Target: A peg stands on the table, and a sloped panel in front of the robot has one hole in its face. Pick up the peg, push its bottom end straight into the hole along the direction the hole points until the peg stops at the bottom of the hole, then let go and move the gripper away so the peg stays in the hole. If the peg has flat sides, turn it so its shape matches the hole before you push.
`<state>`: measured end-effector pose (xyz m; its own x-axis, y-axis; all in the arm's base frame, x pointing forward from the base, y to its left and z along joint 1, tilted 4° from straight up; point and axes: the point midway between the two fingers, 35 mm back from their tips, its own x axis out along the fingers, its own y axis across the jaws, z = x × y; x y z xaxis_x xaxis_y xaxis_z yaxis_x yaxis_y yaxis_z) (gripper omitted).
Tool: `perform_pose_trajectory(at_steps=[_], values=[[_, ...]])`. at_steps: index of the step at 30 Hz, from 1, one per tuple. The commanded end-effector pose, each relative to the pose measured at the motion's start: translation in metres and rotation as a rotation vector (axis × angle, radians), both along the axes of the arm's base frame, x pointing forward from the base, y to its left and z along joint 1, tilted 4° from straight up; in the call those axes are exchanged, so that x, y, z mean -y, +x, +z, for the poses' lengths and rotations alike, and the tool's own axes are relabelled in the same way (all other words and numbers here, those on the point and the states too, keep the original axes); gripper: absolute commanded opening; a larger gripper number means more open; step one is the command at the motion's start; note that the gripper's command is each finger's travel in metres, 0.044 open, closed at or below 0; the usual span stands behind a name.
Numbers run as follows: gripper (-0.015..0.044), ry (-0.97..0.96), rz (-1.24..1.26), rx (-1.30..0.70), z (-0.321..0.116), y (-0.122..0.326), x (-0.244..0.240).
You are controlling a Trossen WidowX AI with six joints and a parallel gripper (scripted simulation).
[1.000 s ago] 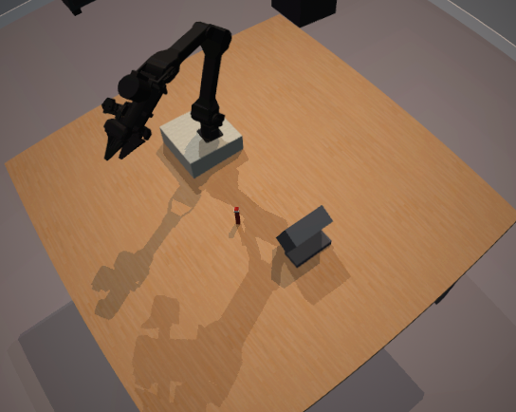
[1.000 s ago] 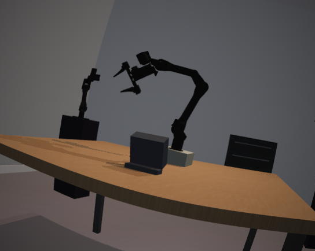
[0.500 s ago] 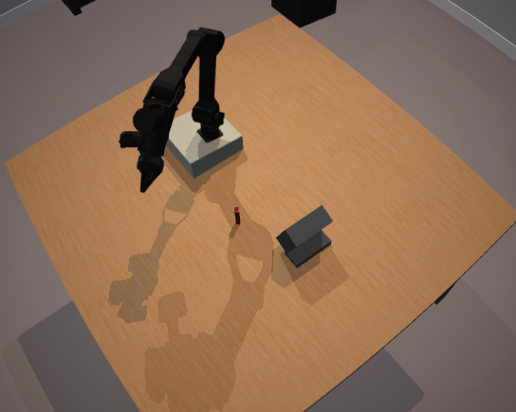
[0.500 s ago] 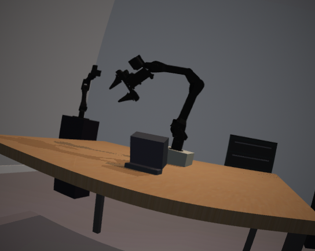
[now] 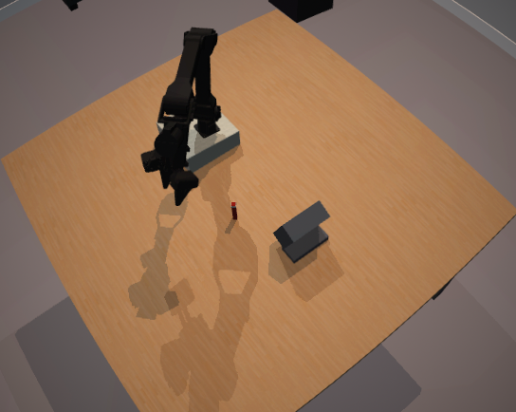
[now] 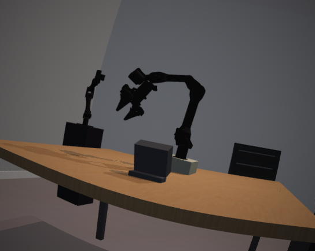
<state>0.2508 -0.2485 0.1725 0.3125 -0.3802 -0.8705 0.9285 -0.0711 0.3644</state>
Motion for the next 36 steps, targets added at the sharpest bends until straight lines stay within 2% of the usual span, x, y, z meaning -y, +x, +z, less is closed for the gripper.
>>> perform_pose_trajectory(at_steps=[1,20,31,36], values=[[0.044,0.026,0.115,-0.056,-0.013,0.011,-0.015],[0.044,0.139,0.687,-0.311,-0.074,0.047,-0.098],[0.044,0.213,1.021,-0.441,-0.106,0.047,-0.149],[0.044,0.223,1.062,-0.456,-0.11,0.046,-0.154]])
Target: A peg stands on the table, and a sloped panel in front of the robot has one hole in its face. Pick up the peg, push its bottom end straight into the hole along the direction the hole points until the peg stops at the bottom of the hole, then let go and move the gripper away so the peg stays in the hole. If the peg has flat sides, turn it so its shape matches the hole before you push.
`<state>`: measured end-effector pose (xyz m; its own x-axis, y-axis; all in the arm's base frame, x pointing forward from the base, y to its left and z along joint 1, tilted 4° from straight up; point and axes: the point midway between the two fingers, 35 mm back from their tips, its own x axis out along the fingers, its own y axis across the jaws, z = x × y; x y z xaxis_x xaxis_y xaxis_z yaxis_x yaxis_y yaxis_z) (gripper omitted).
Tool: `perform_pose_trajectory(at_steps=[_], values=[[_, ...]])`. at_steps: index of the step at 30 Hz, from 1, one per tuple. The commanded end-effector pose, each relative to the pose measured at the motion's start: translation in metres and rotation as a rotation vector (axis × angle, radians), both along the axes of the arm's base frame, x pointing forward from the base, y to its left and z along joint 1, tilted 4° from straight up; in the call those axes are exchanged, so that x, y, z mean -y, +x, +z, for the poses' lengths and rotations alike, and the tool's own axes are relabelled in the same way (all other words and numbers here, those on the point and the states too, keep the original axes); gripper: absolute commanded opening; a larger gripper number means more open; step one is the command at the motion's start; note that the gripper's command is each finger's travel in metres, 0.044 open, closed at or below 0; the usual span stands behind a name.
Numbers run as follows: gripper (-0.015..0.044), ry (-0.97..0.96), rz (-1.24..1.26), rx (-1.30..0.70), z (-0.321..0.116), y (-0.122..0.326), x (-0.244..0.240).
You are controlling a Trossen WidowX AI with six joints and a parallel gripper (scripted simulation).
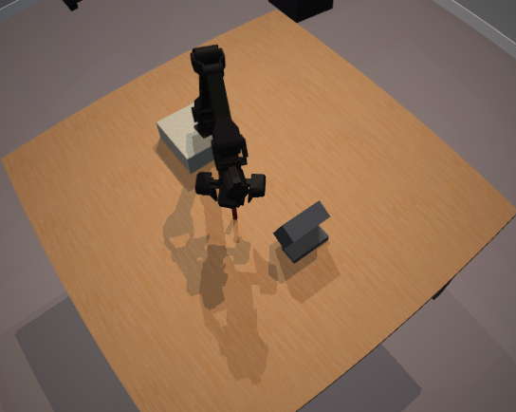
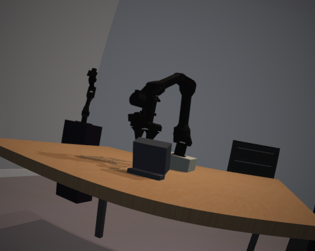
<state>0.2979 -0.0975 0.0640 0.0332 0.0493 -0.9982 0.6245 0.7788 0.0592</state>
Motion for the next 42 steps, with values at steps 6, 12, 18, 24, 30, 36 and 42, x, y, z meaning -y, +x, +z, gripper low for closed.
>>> perform_pose_trajectory(at_steps=[6,12,18,24,30,36,42], values=[[0.044,0.008,0.03,-0.009,-0.006,-0.001,-0.003],[0.044,0.008,0.03,-0.009,-0.015,0.0,-0.003],[0.044,0.008,0.03,-0.009,-0.025,0.001,-0.004],[0.044,0.009,0.03,-0.009,-0.035,0.001,-0.004],[0.044,0.009,0.03,-0.009,-0.045,0.001,-0.005],[0.044,0.009,0.03,-0.009,-0.055,0.001,-0.005],[0.044,0.009,0.03,-0.009,-0.064,0.0,-0.006]])
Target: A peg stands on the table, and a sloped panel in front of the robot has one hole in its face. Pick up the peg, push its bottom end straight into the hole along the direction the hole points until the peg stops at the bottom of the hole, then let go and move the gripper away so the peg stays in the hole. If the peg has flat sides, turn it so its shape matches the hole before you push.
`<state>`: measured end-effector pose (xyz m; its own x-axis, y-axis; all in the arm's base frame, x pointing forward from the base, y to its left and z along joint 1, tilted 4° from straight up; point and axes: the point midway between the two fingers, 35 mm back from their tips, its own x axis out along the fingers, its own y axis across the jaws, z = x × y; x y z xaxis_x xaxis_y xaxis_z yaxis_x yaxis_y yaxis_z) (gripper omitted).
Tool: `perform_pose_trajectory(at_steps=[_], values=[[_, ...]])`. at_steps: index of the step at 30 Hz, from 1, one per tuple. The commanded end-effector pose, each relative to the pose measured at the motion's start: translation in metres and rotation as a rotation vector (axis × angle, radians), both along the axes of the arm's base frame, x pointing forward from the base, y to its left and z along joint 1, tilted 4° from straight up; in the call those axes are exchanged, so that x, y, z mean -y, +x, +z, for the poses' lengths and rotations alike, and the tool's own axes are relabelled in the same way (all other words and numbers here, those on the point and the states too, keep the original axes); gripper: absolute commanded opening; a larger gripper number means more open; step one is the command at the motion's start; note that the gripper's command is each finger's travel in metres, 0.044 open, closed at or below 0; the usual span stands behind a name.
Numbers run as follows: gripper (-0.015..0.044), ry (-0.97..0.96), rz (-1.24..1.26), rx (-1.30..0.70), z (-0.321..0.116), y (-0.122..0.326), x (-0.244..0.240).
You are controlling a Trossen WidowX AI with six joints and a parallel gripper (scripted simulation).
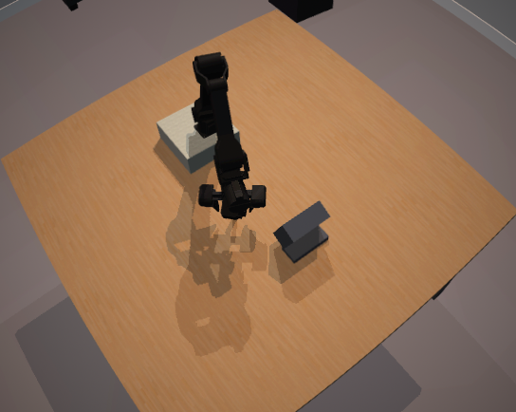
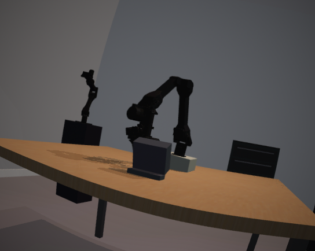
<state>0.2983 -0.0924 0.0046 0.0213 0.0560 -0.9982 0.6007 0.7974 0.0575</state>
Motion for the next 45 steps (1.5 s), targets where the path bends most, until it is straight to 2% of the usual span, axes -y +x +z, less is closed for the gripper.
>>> perform_pose_trajectory(at_steps=[1,2,17,24,28,45], values=[[0.044,0.003,-0.001,0.001,-0.005,0.0,-0.001],[0.044,0.003,-0.001,0.001,-0.005,0.0,-0.001],[0.0046,0.0,0.0,-0.001,-0.003,0.0,0.0],[0.0,0.0,0.0,-0.001,-0.003,0.0,0.0],[0.0,0.001,0.0,-0.001,0.002,0.0,0.0],[0.0,0.002,-0.001,0.001,0.076,-0.001,0.006]])
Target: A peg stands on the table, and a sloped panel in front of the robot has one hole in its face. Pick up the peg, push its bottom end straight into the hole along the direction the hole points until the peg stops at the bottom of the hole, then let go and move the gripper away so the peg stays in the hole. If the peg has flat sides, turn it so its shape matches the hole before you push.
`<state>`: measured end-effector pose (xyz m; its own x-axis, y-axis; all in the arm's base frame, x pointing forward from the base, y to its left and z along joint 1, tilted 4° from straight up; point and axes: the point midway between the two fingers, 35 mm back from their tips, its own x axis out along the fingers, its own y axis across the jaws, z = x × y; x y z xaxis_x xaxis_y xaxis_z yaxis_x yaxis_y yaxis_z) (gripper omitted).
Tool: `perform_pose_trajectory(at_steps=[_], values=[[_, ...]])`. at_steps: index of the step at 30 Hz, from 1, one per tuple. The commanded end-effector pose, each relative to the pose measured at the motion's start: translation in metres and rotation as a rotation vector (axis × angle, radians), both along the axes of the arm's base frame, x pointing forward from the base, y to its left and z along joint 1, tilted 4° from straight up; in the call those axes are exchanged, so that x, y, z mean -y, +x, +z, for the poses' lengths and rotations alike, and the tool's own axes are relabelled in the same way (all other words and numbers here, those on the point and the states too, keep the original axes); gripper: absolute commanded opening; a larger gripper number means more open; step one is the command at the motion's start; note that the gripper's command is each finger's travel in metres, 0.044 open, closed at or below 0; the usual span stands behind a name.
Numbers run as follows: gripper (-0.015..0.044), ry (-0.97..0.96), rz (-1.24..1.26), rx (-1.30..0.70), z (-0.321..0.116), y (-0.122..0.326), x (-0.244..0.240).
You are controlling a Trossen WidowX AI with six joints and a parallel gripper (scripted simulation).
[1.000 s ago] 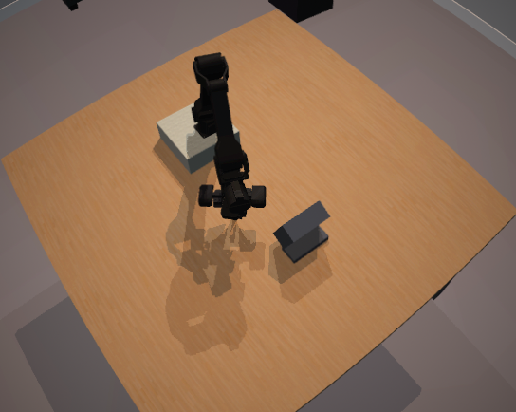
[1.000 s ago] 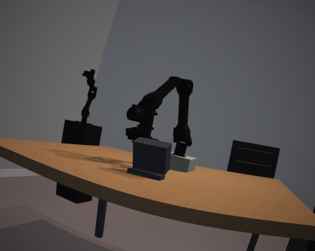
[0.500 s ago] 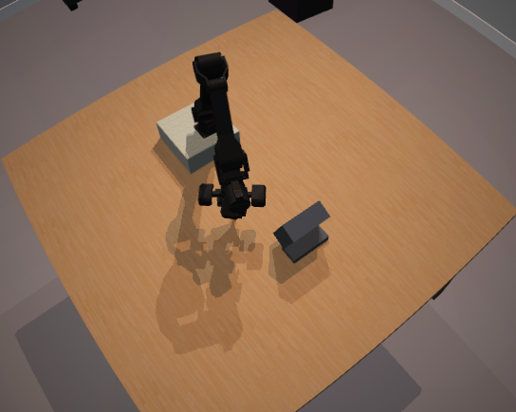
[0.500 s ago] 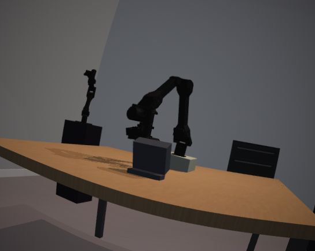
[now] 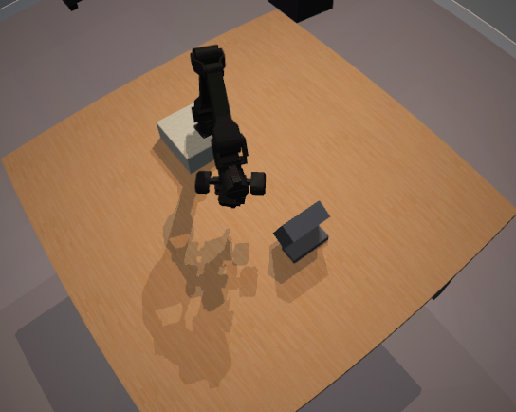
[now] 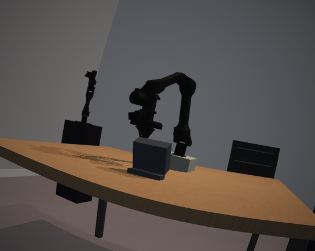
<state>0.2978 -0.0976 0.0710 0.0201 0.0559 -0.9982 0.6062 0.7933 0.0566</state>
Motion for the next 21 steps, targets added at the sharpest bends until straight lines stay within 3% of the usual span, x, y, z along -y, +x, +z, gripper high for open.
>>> perform_pose_trajectory(at_steps=[1,21], values=[[0.0,0.002,0.006,0.003,0.0105,-0.0003,0.0007],[0.0,-0.032,0.056,0.084,0.0057,0.0048,-0.0076]])
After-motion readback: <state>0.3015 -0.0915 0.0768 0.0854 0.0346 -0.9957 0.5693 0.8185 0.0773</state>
